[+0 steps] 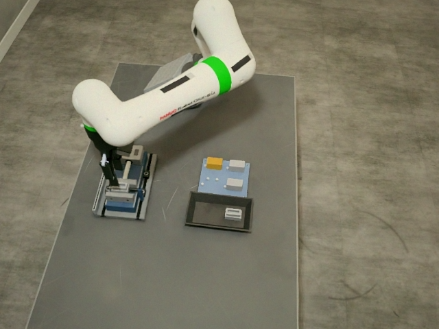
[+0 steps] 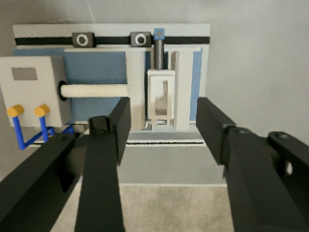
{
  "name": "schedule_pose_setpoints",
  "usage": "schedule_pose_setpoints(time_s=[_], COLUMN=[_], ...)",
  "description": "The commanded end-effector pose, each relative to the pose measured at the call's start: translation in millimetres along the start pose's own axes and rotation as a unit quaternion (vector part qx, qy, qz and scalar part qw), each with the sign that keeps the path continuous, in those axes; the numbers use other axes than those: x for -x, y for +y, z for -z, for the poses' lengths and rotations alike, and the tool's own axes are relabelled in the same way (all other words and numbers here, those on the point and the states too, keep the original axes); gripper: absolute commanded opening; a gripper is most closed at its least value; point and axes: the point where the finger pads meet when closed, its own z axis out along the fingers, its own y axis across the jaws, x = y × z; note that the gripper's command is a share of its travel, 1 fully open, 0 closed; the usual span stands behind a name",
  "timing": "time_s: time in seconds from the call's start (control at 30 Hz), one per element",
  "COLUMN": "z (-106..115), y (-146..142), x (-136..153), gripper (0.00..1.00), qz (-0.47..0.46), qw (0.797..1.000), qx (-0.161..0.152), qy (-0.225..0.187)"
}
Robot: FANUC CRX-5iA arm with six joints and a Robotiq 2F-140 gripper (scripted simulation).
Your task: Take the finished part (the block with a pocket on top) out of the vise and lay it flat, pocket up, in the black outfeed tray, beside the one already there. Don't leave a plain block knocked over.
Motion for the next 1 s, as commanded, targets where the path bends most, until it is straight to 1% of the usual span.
schedule_pose_setpoints(time_s=[0.0, 0.5, 0.97], z=[-1.8, -30.8, -43.4], y=[0.2, 0.1, 0.1], x=[0.3, 0.4, 0.4], gripper=[0.46, 0.46, 0.46], qz=[0.0, 0.0, 0.0], qw=[1.0, 1.0, 1.0], qx=[0.001, 0.001, 0.001], qy=[-0.001, -0.001, -0.001])
